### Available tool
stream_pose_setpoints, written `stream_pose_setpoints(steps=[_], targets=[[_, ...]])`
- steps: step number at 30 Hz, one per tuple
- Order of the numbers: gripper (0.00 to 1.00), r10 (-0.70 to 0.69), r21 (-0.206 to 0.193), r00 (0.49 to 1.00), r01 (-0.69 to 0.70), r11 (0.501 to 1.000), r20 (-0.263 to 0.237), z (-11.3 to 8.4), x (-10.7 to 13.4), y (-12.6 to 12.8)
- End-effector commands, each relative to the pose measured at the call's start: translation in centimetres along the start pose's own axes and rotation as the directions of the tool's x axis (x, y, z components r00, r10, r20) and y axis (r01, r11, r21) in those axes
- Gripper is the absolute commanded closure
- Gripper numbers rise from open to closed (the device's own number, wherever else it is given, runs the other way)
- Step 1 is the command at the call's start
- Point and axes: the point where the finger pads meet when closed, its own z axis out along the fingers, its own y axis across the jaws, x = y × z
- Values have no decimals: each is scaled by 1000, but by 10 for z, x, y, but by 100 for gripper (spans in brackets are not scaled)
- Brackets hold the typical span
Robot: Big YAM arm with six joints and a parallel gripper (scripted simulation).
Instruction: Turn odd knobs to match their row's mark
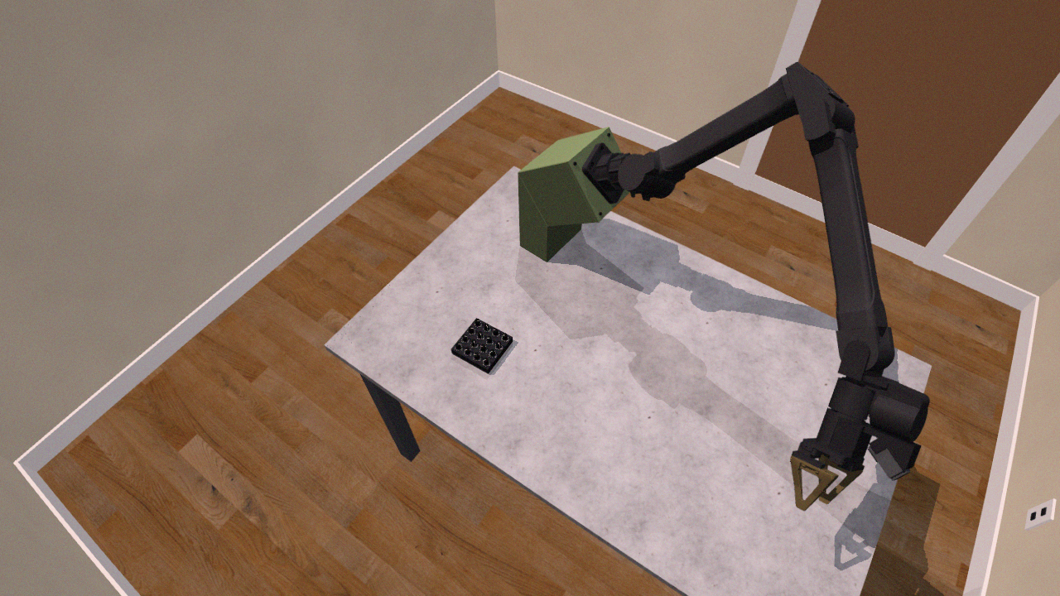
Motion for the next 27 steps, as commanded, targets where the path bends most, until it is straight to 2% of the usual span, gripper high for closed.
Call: stream_pose_setpoints(steps=[1,2,4,5,12,19,21,22,24,25,26,27], targets=[[0,52,63,995,-57,996,89,-20,-19,-46],[0,56,79,994,-64,995,95,-22,-16,-56],[0,56,79,994,-64,995,95,-22,-16,-56],[0,66,120,991,-79,990,113,-26,-7,-84],[0,82,221,984,-116,968,158,-44,17,-150],[0,85,336,973,-154,929,213,-76,48,-220],[0,85,336,973,-154,929,213,-76,48,-220],[0,81,377,969,-167,911,233,-91,61,-244],[0,78,405,966,-175,897,246,-102,70,-259],[0,82,413,968,-177,894,238,-102,81,-267],[0,101,417,974,-179,891,201,-87,105,-278],[0,111,410,977,-178,894,183,-80,115,-280]])
